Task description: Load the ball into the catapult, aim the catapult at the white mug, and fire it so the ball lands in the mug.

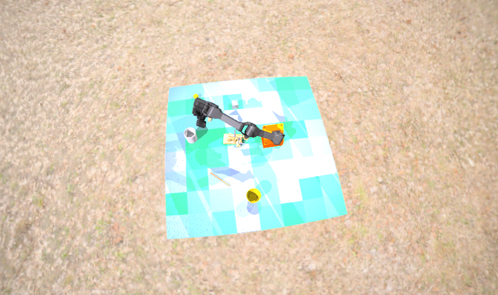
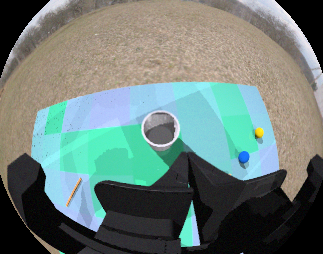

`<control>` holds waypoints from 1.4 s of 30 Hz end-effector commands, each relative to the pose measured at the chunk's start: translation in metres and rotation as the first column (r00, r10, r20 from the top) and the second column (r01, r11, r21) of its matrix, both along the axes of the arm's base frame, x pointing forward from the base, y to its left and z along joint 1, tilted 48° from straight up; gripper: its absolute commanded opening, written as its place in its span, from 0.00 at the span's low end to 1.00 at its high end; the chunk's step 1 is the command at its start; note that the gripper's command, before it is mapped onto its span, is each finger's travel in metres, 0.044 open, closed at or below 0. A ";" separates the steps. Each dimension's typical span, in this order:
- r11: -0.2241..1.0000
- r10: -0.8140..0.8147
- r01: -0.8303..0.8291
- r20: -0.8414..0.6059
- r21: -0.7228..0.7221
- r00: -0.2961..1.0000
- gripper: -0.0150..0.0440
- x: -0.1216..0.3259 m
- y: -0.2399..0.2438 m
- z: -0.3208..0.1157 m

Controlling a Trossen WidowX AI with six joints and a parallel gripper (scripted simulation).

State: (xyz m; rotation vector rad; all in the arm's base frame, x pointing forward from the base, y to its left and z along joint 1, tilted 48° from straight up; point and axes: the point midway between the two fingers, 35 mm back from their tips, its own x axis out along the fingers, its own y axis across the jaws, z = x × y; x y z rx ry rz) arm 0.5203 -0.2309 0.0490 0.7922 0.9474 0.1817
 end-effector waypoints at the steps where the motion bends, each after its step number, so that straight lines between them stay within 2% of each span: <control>1: 1.000 -0.001 0.001 0.005 0.002 1.000 0.25 0.001 0.000 0.002; 11: 0.972 0.171 -0.170 -0.009 -0.165 0.985 0.25 -0.015 0.034 0.007; 20: 0.876 0.364 -0.364 -0.062 -0.315 0.929 0.25 -0.041 0.071 0.011; 31: 0.684 0.569 -0.574 -0.163 -0.450 0.806 0.25 -0.083 0.108 0.013; 42: 0.402 0.754 -0.760 -0.287 -0.510 0.591 0.25 -0.136 0.148 0.013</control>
